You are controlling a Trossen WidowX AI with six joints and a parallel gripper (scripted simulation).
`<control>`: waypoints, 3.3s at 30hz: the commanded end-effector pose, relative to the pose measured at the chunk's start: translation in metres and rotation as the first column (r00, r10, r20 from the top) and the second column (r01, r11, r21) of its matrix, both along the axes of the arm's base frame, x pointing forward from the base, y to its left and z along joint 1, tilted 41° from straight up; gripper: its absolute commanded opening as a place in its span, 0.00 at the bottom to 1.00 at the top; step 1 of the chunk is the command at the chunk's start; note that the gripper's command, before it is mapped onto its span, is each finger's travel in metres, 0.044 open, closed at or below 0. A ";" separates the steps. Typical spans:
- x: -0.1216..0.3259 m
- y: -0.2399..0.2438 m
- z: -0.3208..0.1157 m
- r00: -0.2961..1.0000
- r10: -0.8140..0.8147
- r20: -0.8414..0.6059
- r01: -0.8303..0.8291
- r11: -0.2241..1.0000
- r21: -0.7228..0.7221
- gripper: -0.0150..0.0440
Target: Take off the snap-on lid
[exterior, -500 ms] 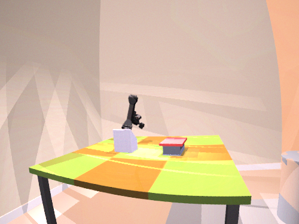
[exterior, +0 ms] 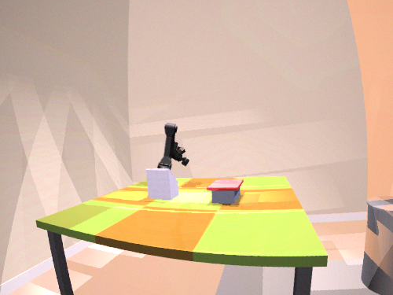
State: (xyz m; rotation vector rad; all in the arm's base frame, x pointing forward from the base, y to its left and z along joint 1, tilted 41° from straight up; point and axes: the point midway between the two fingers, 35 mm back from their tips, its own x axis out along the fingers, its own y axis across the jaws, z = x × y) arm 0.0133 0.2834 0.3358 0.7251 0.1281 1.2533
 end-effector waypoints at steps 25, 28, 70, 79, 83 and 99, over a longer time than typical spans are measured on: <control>0.249 -0.072 -0.106 0.756 -0.428 -0.496 0.378 0.903 -0.203 0.65; 0.267 -0.094 -0.125 0.681 -0.458 -0.572 0.406 0.885 -0.226 0.65; 0.261 -0.352 -0.267 -0.259 0.220 -0.941 0.833 0.543 -0.103 0.65; 0.265 -0.309 -0.317 -0.258 0.223 -0.940 0.833 0.544 -0.100 0.65; 0.265 -0.309 -0.317 -0.258 0.223 -0.940 0.833 0.544 -0.100 0.65; 0.281 -0.305 -0.324 -0.261 0.219 -0.940 0.832 0.545 -0.104 0.65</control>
